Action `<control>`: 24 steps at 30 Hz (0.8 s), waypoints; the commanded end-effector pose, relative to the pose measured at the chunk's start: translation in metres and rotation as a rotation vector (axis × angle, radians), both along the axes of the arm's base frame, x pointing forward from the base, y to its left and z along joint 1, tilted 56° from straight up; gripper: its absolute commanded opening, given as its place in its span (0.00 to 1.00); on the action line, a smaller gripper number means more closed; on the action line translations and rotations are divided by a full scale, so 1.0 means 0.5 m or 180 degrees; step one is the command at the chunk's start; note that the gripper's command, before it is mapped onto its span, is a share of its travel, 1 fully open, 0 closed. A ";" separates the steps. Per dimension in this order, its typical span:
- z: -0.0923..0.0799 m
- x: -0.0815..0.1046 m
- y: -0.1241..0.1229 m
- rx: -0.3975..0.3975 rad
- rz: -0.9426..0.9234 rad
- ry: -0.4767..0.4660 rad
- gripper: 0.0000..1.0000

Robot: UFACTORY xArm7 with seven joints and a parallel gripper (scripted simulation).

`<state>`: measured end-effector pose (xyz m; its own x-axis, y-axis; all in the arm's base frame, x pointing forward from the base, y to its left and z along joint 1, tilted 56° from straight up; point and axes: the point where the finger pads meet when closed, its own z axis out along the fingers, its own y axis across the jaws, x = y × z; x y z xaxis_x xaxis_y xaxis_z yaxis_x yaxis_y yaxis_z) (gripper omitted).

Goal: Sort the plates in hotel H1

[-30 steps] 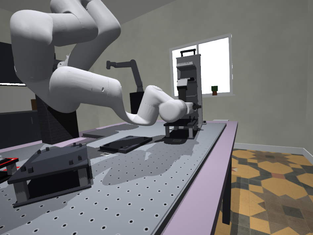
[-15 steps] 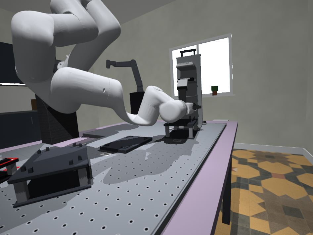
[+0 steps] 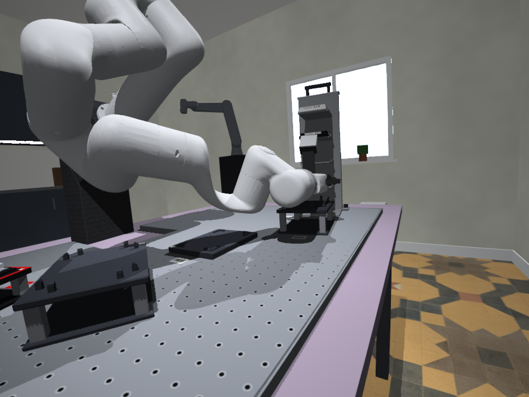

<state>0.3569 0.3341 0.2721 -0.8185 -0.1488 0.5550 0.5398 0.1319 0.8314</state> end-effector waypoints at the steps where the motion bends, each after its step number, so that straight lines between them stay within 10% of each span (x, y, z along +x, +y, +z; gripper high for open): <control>1: 0.002 -0.003 0.003 0.0002 0.0006 -0.0007 0.00; 24: 0.001 -0.007 0.024 0.0002 0.0006 -0.0007 0.00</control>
<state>0.3547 0.3447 0.2718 -0.8184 -0.1491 0.5550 0.5397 0.1321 0.8314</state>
